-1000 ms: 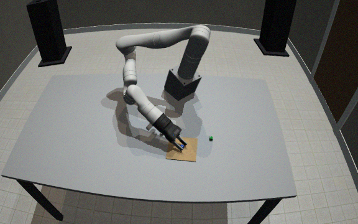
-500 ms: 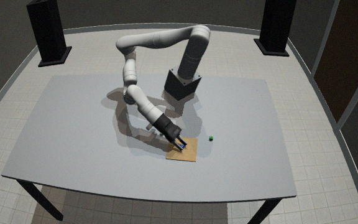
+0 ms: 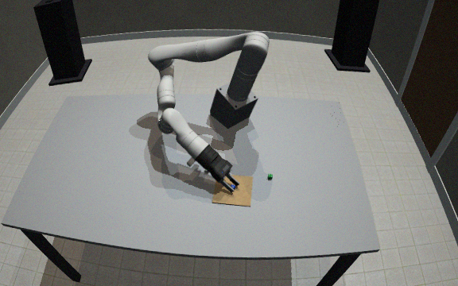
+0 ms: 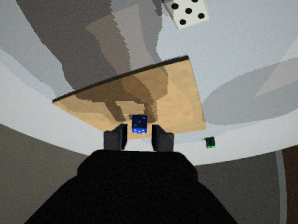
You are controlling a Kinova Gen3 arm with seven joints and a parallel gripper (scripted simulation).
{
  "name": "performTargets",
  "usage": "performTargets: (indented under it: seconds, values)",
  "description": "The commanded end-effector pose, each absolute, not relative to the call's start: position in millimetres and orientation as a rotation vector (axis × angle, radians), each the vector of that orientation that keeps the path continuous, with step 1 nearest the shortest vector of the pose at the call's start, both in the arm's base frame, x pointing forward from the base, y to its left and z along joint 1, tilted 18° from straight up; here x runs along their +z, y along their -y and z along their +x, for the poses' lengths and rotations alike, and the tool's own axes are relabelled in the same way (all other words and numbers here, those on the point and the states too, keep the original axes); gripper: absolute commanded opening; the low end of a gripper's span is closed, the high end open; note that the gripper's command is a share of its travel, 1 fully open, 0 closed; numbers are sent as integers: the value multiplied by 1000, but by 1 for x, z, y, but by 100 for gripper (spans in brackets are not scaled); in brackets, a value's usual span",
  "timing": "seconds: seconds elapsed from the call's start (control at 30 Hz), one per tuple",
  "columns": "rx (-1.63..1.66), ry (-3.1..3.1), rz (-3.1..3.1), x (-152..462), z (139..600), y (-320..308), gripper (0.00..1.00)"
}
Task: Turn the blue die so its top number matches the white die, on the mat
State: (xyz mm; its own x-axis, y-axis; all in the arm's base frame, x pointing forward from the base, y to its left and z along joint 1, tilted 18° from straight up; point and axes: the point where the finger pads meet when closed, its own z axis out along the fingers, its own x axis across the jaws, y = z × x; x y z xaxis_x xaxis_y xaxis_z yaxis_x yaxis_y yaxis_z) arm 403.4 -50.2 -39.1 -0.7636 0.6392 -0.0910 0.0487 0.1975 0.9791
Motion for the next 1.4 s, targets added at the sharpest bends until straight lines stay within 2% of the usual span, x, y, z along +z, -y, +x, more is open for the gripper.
performTargets:
  seconds: [0.0, 1.03, 1.37]
  values:
    - [1600, -1992, 639, -39, 403, 51, 64]
    - [1600, -1992, 639, -28, 371, 88, 64]
    - [1600, -1992, 639, 7, 361, 94, 64]
